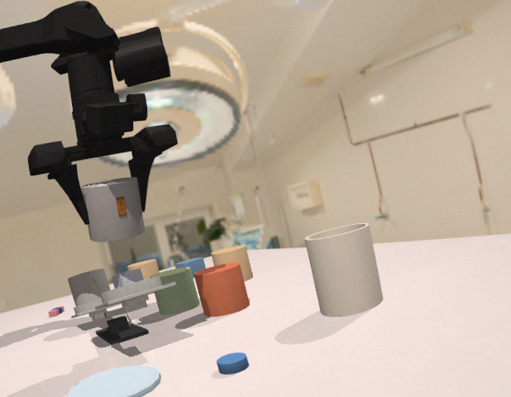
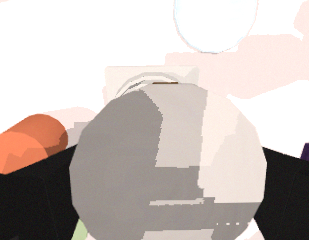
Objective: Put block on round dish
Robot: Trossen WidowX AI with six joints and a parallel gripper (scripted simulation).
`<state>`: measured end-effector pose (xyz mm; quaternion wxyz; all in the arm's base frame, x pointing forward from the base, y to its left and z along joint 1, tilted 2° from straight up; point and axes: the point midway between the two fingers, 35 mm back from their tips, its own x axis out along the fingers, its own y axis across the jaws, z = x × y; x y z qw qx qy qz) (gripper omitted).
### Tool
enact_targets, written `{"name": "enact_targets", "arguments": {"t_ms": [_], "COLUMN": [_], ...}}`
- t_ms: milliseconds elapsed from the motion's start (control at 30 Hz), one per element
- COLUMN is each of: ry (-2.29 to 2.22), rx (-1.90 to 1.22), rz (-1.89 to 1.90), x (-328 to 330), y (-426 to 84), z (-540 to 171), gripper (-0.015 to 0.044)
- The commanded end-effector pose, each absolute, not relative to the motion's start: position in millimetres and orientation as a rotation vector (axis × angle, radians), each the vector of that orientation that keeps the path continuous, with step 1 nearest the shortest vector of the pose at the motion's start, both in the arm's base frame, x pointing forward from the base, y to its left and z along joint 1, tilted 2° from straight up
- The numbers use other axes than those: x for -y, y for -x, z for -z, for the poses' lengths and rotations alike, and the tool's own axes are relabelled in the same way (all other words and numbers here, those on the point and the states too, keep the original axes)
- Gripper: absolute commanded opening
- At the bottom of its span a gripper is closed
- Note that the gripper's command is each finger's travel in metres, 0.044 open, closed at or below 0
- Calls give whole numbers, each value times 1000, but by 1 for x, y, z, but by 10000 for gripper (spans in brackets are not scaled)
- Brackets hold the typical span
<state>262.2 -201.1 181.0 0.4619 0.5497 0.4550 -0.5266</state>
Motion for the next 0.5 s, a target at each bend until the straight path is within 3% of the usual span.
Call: {"name": "enact_targets", "arguments": {"t_ms": [0,467], "ry": [-1352,-1344], "rx": [-1118,-1114], "rz": [1295,1300], "x": [201,247], "y": [-262,-217], "z": [-181,-154], "gripper": [0,0]}}
